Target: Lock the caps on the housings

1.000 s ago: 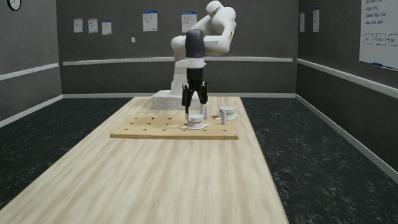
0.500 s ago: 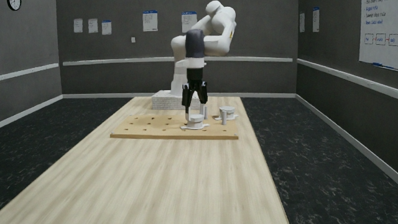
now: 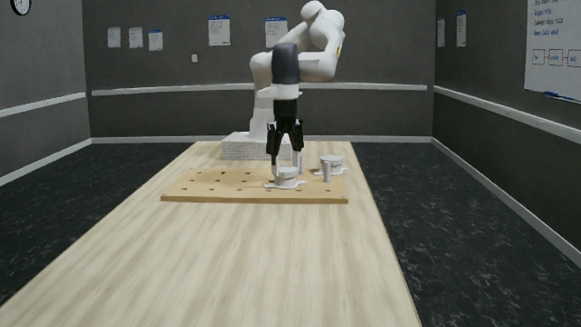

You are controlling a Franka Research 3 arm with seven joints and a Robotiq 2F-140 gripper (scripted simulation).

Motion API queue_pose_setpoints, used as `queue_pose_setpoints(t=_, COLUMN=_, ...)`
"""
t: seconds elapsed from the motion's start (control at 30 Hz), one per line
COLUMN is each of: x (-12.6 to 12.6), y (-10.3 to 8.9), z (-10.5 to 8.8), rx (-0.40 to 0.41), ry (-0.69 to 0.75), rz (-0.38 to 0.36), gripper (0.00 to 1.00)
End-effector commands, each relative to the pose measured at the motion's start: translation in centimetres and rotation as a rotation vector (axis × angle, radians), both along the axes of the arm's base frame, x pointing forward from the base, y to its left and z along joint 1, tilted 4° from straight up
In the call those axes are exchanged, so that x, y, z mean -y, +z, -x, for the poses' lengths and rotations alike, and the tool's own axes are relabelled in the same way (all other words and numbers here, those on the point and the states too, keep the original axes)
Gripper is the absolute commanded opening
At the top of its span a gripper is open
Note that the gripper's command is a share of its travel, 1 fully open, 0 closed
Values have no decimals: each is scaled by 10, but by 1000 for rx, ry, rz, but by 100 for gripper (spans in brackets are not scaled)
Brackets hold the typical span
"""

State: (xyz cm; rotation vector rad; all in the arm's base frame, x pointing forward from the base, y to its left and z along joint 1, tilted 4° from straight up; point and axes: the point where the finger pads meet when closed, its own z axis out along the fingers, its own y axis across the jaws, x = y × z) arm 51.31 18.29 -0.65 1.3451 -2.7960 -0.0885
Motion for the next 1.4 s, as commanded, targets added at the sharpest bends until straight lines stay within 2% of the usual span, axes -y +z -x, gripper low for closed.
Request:
queue_pose_setpoints(t=0.0, x=-3, y=-1, z=4, rx=-4, ry=1, rz=-1, gripper=10)
queue_pose_setpoints(t=0.53, x=-11, y=0, z=14, rx=-4, ry=1, rz=-1, gripper=10)
queue_pose_setpoints(t=1.37, x=-33, y=3, z=41, rx=-4, ry=1, rz=-1, gripper=10)
